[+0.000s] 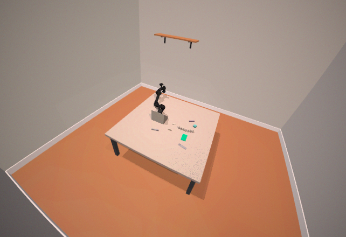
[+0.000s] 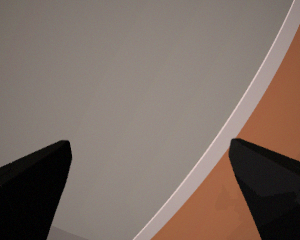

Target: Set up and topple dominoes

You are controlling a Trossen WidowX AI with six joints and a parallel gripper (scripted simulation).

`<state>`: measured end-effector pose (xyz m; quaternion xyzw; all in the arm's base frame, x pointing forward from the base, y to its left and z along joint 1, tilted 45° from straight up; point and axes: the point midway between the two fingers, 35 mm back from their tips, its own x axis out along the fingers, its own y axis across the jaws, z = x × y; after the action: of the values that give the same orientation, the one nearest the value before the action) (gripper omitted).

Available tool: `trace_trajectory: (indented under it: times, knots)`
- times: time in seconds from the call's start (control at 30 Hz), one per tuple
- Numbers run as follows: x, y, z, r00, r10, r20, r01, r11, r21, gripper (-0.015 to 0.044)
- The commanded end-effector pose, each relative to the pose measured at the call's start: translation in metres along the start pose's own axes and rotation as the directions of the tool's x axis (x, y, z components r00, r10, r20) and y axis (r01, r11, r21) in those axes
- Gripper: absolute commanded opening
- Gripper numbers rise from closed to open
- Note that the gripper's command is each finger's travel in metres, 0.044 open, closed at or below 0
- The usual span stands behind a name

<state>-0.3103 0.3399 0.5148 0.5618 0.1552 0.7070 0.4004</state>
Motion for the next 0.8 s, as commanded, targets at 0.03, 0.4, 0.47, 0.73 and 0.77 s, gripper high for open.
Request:
trace_trajectory:
  times: [0.03,0.4,0.47,0.73,0.77]
  knots:
    - [0.0,0.004,0.005,1.0,0.006,0.01,-0.006,1.0,0.013,0.044]
    - [-0.007,0.078,0.144,0.954,0.117,0.278,-0.205,0.928,0.312,0.044]
    - [-0.014,0.089,0.177,0.93,0.129,0.344,-0.259,0.895,0.364,0.044]
    - [-0.049,0.116,0.288,0.822,0.136,0.553,-0.458,0.735,0.501,0.044]
    - [-0.055,0.118,0.303,0.805,0.132,0.579,-0.487,0.704,0.517,0.044]
